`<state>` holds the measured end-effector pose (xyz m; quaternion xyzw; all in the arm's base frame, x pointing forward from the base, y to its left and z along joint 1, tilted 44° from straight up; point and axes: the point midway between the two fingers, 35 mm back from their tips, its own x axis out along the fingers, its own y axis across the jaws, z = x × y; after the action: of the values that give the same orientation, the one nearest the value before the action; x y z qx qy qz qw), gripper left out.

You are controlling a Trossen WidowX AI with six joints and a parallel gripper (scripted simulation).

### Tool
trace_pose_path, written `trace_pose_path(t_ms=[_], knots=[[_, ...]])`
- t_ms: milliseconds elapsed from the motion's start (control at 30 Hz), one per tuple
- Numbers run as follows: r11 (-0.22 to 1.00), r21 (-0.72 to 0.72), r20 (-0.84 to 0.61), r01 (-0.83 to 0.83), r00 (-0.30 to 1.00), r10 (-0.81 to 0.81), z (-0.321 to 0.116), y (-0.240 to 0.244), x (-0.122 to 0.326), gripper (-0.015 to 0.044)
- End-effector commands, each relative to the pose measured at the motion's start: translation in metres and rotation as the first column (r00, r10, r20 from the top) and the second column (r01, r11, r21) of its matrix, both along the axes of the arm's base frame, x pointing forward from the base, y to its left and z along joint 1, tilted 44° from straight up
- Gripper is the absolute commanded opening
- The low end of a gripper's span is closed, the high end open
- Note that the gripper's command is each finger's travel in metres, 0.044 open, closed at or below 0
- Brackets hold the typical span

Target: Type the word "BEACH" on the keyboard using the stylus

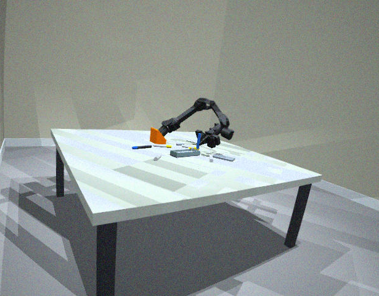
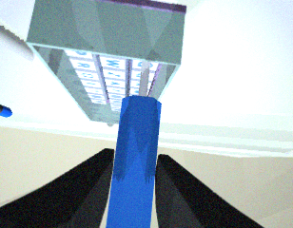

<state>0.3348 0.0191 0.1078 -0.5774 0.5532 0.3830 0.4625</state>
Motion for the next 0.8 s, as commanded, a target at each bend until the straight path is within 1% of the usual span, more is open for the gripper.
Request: trace_pose_path(t_ms=[0,133,333,500,733,767], knots=[[1.0,-0.003,0.004,0.007,1.0,-0.007,0.0,0.0,0.0,0.0081],[1.0,-0.003,0.004,0.007,1.0,-0.007,0.005,-0.005,0.0,0.0081],[1.0,-0.004,0.004,0.007,1.0,-0.007,0.028,-0.027,-0.004,0.0081],[1.0,0.001,0.002,0.015,1.0,-0.015,0.024,-0.025,-0.004,0.0084],[1.0,0.001,0.002,0.015,1.0,-0.015,0.024,-0.025,-0.004,0.0038],[1.0,0.001,0.002,0.015,1.0,-0.015,0.024,-0.026,-0.004,0.0012]])
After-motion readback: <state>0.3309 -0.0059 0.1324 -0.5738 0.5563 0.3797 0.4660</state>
